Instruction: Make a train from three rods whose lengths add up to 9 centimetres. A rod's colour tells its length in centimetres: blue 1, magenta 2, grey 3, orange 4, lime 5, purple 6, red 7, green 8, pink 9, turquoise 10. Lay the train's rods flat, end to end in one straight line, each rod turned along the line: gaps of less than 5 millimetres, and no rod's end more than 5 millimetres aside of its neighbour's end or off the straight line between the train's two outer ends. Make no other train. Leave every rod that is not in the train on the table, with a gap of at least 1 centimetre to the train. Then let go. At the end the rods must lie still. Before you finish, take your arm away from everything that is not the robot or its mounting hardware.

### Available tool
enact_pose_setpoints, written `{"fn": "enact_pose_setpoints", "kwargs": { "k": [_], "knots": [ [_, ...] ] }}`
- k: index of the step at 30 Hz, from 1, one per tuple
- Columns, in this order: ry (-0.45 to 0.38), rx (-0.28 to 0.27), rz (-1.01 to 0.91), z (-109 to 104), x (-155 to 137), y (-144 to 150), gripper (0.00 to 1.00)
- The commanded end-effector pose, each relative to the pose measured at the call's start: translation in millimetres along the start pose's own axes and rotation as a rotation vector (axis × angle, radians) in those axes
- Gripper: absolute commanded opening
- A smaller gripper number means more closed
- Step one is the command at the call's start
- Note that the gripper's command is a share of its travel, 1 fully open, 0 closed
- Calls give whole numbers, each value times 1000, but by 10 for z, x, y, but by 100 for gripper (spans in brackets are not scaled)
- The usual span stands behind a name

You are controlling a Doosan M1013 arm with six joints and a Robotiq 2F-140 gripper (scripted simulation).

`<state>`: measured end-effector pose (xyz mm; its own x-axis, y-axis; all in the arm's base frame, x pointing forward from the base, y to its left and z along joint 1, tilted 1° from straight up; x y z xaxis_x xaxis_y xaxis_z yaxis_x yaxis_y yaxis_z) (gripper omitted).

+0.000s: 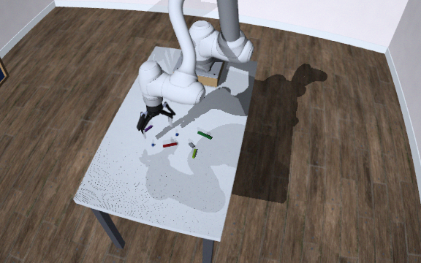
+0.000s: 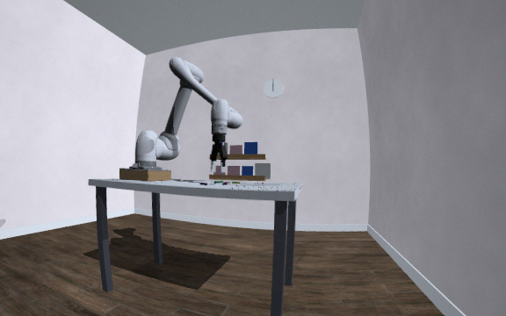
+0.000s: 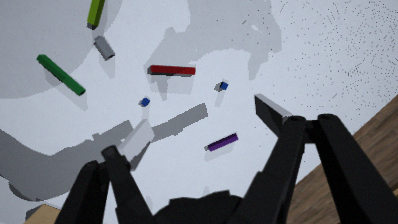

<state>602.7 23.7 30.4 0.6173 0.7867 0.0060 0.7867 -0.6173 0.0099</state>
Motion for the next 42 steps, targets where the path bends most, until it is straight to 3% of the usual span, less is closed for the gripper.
{"fn": "enact_pose_setpoints", "kwargs": {
  "k": [1, 5, 16, 18, 20, 33, 35, 36, 42],
  "knots": [
    [0, 0, 1, -1, 0, 0, 100],
    [0, 0, 57, -1, -6, 7, 100],
    [0, 0, 500, -2, -56, 66, 100],
    [0, 0, 500, -2, -56, 66, 100],
    [0, 0, 638, -3, -71, 84, 100],
    [0, 0, 1122, -4, -126, 147, 100],
    [0, 0, 1122, -4, -126, 147, 100],
    [0, 0, 1230, -4, -139, 160, 100],
    [0, 0, 1439, -5, -163, 187, 100]
  ]
}}
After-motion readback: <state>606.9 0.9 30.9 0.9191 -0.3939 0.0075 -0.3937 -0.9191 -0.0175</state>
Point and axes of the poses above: the point where the finger pads meet when closed, its own z axis out along the fingers, its own y axis across the jaws, x = y × z, the point moved 2 cm from there along -z, back along the fingers, and after that the axes turned 2 degrees about z, right-handed, at the moved point
